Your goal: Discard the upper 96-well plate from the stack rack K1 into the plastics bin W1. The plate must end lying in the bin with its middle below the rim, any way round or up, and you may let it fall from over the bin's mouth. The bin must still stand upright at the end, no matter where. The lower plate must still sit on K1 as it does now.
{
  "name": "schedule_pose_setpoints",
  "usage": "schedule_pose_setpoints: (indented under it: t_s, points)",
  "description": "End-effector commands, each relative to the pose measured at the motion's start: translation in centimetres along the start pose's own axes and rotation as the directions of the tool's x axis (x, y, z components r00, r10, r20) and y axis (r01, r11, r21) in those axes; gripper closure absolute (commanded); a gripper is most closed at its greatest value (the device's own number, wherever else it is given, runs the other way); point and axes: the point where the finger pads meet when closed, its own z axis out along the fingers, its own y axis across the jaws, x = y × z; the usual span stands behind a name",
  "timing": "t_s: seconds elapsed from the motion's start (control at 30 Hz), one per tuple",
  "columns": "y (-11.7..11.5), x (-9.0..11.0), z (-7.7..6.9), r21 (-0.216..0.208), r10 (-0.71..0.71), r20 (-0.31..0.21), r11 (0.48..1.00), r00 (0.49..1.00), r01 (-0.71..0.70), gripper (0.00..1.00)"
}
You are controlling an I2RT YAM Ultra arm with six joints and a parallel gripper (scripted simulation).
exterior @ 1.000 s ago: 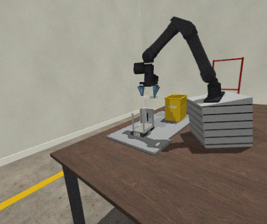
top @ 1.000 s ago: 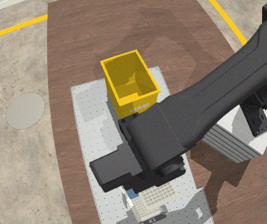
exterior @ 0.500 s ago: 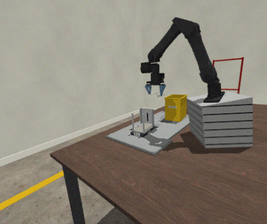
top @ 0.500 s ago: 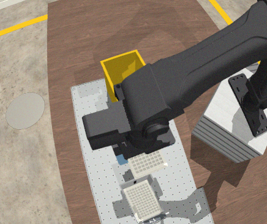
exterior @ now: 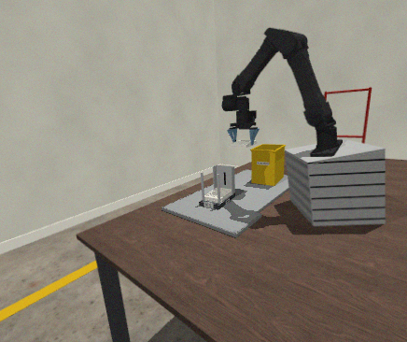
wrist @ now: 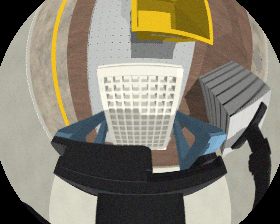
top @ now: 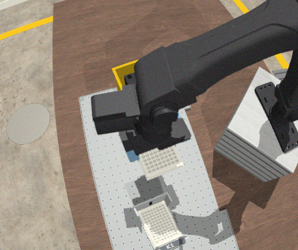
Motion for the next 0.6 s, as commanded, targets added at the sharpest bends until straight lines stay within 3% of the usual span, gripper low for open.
schedule_pose_setpoints:
  t_s: [0.0, 0.57]
  points:
    - [0.0, -1.0, -0.4, -0.013, -0.014, 0.006, 1.0, 1.0, 0.014, 1.0]
    - [-1.3, -5.9, -0.4, -0.013, -0.014, 0.008, 1.0, 1.0, 0.014, 1.0]
